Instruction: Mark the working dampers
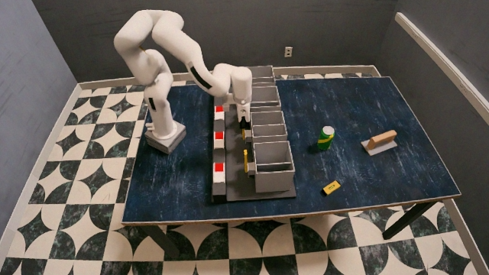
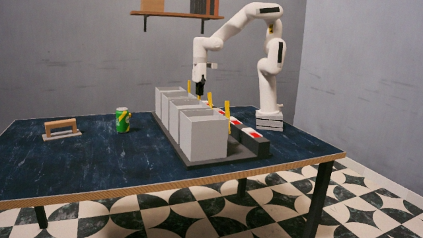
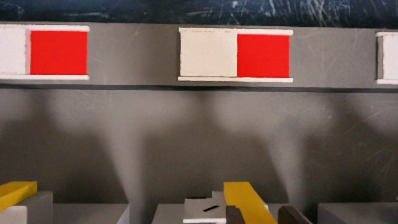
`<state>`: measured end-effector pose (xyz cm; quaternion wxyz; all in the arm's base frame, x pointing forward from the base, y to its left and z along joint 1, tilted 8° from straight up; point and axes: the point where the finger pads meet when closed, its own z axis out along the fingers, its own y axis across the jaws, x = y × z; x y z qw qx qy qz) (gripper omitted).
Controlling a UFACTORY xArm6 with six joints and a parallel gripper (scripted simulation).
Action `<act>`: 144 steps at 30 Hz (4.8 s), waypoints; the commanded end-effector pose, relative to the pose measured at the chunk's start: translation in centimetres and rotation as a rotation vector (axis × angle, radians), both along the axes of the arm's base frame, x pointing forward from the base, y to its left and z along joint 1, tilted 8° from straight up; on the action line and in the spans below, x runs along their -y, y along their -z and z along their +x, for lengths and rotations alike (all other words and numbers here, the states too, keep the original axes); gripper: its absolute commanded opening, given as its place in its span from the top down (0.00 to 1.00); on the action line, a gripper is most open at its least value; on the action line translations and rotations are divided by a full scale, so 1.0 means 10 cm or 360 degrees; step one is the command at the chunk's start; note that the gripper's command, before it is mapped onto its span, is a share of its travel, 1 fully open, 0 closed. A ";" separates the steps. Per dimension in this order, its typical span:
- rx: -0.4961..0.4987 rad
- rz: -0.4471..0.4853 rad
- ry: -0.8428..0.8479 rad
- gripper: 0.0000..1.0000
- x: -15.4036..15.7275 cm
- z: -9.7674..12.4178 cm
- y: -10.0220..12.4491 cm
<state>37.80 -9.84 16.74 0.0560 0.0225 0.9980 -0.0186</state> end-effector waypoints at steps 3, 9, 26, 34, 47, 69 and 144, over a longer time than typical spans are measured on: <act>0.0005 -0.0002 0.0000 0.73 0.00 0.01 -0.01; 0.0005 -0.0002 0.0000 0.69 0.00 0.01 -0.01; 0.0005 -0.0002 0.0000 0.61 0.00 0.01 -0.02; 0.0005 -0.0002 0.0000 0.61 0.00 0.00 -0.14; 0.0005 -0.0002 0.0000 0.61 -0.02 -0.05 -0.55; 0.0005 -0.0028 0.0003 0.61 -0.05 0.44 -0.94; 0.0003 -0.0057 0.0006 0.61 -0.07 1.02 -1.11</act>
